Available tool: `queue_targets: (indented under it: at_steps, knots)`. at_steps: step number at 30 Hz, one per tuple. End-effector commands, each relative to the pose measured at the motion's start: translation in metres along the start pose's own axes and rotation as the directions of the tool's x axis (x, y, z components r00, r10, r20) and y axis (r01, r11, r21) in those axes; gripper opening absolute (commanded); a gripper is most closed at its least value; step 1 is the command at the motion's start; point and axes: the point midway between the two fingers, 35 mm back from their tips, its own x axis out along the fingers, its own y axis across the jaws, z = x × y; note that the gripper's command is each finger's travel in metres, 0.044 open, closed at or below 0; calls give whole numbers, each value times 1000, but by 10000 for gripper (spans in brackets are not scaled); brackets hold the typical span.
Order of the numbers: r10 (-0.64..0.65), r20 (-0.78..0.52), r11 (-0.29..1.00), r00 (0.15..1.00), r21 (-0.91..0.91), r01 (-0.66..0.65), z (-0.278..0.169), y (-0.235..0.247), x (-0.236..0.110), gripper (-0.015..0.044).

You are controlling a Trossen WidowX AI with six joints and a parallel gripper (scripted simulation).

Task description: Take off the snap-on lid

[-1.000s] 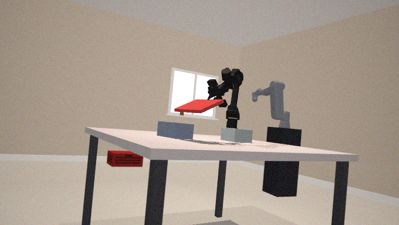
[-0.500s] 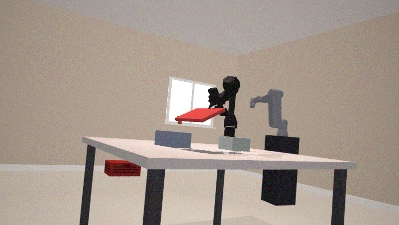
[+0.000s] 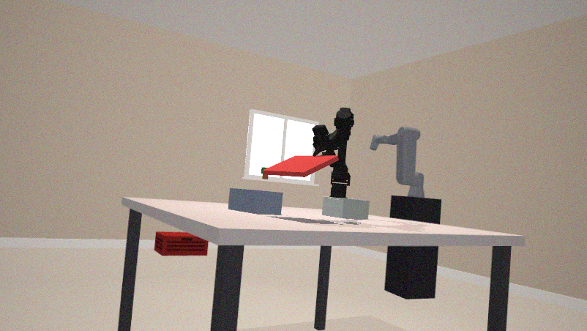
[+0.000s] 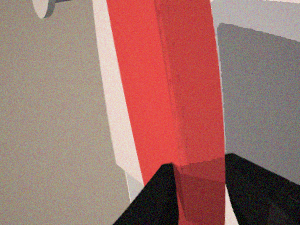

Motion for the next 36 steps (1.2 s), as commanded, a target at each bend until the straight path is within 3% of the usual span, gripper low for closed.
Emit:
queue_targets:
  at_steps: [1,22,36]
  knots:
    - [10,3,1000,1000,6,-10,-8,3,-1,0]
    - [9,1,1000,1000,9,-9,-49,2,-3,0]
    - [9,1,1000,1000,8,-9,-44,-9,5,0]
